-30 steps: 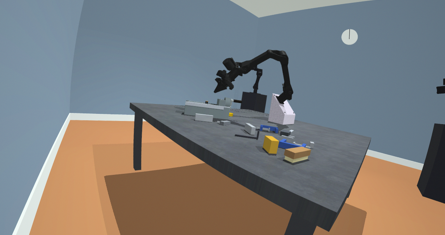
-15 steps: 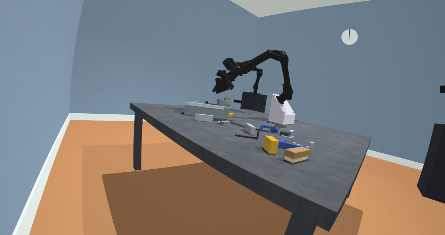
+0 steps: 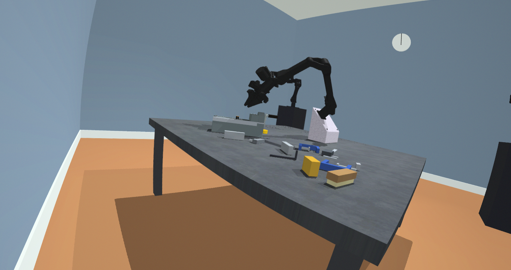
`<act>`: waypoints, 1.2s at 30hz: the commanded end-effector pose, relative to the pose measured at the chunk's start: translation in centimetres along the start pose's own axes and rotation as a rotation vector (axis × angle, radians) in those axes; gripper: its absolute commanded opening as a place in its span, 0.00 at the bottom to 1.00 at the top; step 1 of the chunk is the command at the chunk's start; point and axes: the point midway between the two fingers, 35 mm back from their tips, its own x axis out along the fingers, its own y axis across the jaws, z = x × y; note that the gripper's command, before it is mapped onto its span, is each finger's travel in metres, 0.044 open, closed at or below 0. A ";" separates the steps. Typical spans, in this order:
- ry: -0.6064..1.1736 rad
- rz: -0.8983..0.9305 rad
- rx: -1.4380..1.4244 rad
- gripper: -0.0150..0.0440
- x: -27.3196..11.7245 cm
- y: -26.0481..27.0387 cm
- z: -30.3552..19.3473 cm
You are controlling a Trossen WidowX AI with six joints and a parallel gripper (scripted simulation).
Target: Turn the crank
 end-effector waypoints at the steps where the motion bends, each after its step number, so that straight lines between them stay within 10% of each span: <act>1: 0.000 0.001 0.000 0.47 0.0 0.0 0.0; 6: 0.000 0.001 0.000 0.25 0.0 0.0 0.0; 27: 0.000 0.001 0.000 0.25 0.0 0.0 0.0; 36: 0.000 0.001 0.000 0.65 0.0 0.0 0.0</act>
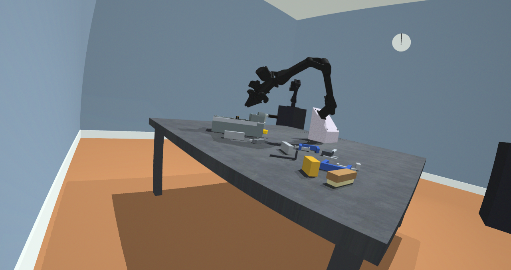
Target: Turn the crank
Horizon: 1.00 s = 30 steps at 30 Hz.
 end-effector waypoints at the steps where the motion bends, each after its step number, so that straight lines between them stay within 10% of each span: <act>1: 0.000 -0.001 0.000 0.70 0.0 0.0 0.0; 9: 0.000 -0.001 0.000 1.00 0.0 0.0 0.0; 25: 0.000 -0.001 0.000 0.29 0.0 0.0 0.0; 30: 0.000 -0.001 0.000 0.25 0.0 0.0 0.0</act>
